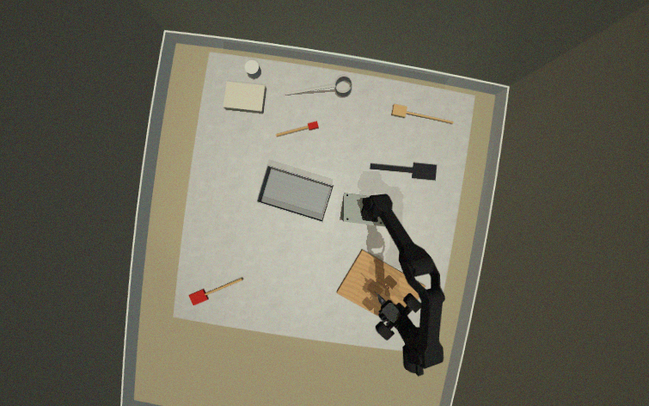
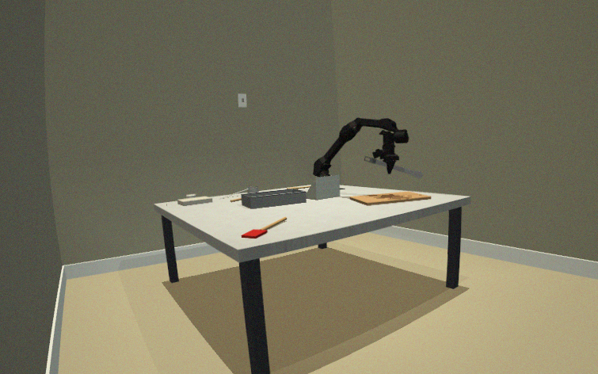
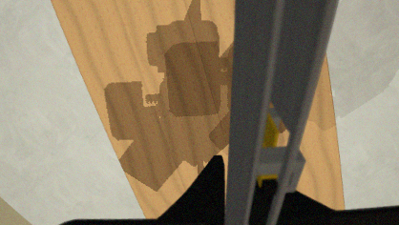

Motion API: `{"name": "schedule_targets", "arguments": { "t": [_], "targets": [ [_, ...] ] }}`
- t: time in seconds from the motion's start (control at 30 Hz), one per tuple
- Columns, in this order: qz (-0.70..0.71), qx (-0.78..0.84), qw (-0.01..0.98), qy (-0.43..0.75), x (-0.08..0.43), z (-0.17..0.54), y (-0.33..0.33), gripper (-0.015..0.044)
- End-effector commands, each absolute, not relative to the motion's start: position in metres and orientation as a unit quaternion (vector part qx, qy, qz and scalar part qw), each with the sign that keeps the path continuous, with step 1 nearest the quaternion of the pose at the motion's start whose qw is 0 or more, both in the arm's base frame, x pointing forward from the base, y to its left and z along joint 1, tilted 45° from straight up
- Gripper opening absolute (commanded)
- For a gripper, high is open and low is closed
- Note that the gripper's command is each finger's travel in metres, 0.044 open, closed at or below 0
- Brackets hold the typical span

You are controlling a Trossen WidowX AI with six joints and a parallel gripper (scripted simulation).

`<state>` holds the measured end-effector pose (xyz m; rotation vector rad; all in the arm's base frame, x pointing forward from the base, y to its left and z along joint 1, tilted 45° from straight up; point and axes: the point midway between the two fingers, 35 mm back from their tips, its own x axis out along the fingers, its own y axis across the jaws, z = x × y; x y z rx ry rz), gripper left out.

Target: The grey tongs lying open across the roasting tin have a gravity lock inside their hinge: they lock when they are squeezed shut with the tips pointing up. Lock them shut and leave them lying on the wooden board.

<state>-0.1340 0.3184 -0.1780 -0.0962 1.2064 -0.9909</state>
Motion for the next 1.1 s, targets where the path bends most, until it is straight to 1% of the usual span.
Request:
{"name": "schedule_targets", "arguments": {
  "t": [0.0,1.07],
  "targets": [
    [-0.445,-0.039,0.707,0.548,-0.136,-0.181,0.318,-0.0150],
    [-0.445,-0.039,0.707,0.548,-0.136,-0.220,0.283,-0.0150]
  ]
}}
